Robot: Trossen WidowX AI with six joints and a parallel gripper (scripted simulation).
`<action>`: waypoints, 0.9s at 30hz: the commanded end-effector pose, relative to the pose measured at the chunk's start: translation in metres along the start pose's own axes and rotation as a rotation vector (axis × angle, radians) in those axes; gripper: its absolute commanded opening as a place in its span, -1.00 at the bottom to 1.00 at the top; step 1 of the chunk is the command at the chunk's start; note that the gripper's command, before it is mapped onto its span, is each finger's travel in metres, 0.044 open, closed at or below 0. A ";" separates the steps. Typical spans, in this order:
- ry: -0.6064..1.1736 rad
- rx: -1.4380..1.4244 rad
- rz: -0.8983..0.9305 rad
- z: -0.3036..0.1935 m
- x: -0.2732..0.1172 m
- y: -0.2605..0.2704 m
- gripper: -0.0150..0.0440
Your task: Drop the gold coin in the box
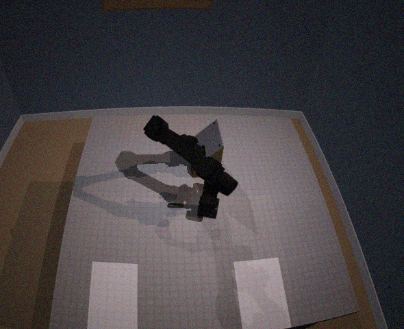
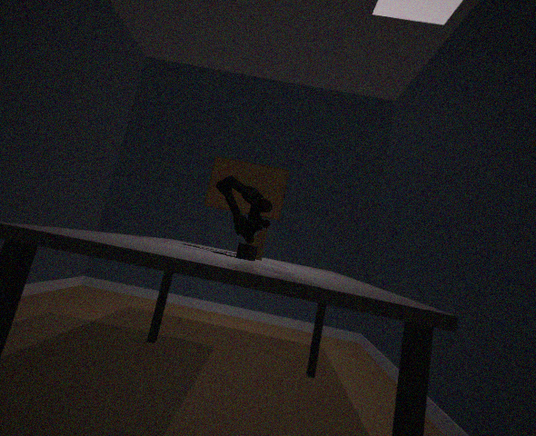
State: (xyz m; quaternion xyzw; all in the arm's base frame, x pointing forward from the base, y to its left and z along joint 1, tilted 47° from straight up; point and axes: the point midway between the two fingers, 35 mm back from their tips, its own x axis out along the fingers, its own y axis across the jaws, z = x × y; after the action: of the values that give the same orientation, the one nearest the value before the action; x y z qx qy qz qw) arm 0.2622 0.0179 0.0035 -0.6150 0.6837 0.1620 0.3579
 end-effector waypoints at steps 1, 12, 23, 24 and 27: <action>0.007 -0.008 -0.002 -0.001 0.003 0.001 -0.49; 0.000 -0.001 0.000 0.000 0.002 0.000 0.05; 0.000 -0.001 0.000 0.000 -0.005 0.000 0.32; 0.000 -0.001 0.001 0.000 -0.010 0.000 0.41; 0.000 -0.002 0.001 0.000 -0.016 0.000 0.68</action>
State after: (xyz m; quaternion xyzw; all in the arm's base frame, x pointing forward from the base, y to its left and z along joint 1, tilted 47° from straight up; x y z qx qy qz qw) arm 0.2600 0.0224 0.0086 -0.6168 0.6855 0.1631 0.3507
